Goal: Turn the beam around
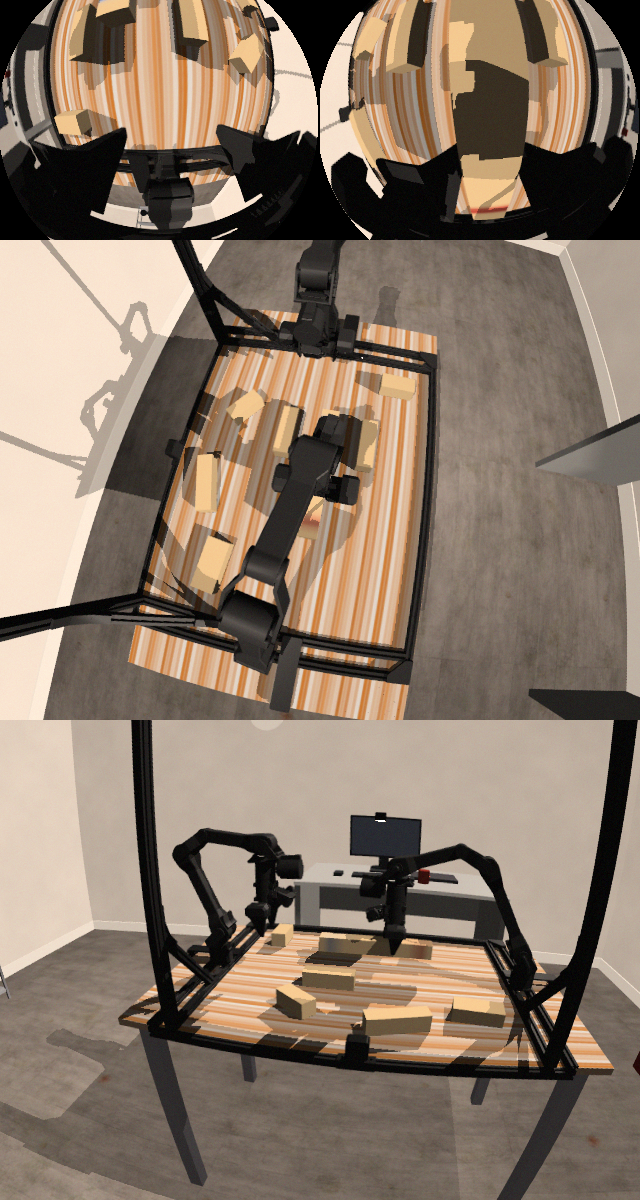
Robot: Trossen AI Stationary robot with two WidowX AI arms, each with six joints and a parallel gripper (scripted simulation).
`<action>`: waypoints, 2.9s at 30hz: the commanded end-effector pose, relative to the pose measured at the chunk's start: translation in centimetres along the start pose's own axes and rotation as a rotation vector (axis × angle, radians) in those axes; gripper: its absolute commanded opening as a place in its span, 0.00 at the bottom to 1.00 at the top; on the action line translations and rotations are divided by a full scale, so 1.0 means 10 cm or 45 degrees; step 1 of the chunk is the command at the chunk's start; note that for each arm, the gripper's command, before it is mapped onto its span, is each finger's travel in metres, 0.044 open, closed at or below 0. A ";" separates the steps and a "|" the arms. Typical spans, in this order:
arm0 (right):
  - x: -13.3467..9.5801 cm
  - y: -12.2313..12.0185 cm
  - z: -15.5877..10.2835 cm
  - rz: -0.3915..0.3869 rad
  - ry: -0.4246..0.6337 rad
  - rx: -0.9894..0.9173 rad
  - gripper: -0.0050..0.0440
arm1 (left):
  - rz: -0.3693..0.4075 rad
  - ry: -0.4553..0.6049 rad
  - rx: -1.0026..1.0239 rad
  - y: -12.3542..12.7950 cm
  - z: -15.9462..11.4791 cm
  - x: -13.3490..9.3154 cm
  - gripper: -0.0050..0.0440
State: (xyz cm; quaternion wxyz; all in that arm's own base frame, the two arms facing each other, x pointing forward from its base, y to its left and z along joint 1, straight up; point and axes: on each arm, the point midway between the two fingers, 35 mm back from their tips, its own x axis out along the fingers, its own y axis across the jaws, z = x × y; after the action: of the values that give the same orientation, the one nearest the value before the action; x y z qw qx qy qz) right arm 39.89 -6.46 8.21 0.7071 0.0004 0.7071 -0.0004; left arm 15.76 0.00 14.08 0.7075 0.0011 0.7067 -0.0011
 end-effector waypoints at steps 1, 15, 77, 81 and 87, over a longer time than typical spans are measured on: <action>0.08 0.00 0.01 0.000 0.000 0.003 0.10 | 0.000 0.001 0.003 0.00 0.00 0.00 1.00; 0.27 0.01 0.04 0.000 0.000 0.005 0.10 | 0.000 0.001 0.003 0.00 0.00 0.00 1.00; 0.30 0.03 0.07 0.000 0.000 0.005 1.00 | 0.000 0.001 0.003 0.00 0.00 0.00 1.00; 0.24 0.03 0.07 0.000 0.000 0.005 1.00 | 0.000 0.001 0.003 0.00 0.00 0.00 1.00; 0.15 0.03 0.08 0.000 0.000 0.005 1.00 | 0.000 0.001 0.003 0.00 0.00 0.00 1.00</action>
State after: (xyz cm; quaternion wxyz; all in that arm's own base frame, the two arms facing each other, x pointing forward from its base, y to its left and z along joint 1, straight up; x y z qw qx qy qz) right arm 40.41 -6.13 5.42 0.7001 0.0023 0.7141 -0.0001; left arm 15.77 0.00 14.08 0.7075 0.0011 0.7067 -0.0011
